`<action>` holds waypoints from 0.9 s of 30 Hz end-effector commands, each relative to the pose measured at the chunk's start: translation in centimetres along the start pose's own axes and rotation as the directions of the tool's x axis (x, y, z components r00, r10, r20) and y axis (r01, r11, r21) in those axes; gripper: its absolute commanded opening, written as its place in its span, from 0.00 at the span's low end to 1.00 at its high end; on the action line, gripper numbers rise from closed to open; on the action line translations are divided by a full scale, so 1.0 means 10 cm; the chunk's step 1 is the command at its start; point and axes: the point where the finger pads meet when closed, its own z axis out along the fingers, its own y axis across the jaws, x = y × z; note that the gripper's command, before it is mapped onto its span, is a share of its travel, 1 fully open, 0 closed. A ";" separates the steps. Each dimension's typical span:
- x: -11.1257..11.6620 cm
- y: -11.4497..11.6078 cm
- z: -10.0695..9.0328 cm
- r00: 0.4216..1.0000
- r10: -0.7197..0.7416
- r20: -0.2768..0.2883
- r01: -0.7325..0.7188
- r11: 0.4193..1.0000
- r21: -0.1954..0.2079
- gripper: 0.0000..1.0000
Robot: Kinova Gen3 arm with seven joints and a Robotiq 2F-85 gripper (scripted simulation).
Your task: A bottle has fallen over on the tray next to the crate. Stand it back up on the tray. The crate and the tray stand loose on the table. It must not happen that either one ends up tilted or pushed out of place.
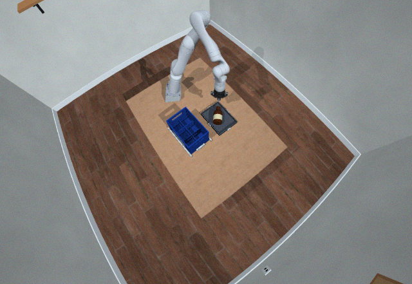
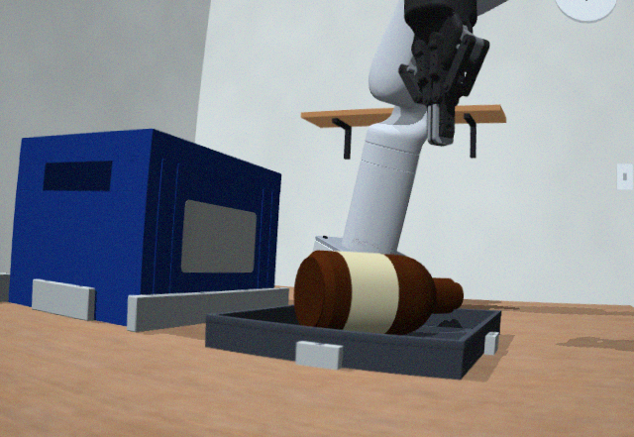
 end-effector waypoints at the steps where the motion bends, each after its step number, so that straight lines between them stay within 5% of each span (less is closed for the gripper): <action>1: 0.00 0.00 0.00 1.000 0.000 0.000 0.000 1.000 -0.001 0.00; 10: 0.00 0.00 0.00 1.000 0.000 0.000 0.000 1.000 -0.001 0.00; 11: 0.00 0.00 0.00 1.000 0.000 0.000 0.000 1.000 -0.001 0.64; 27: 0.00 0.00 0.00 1.000 0.000 0.000 0.000 1.000 -0.001 0.64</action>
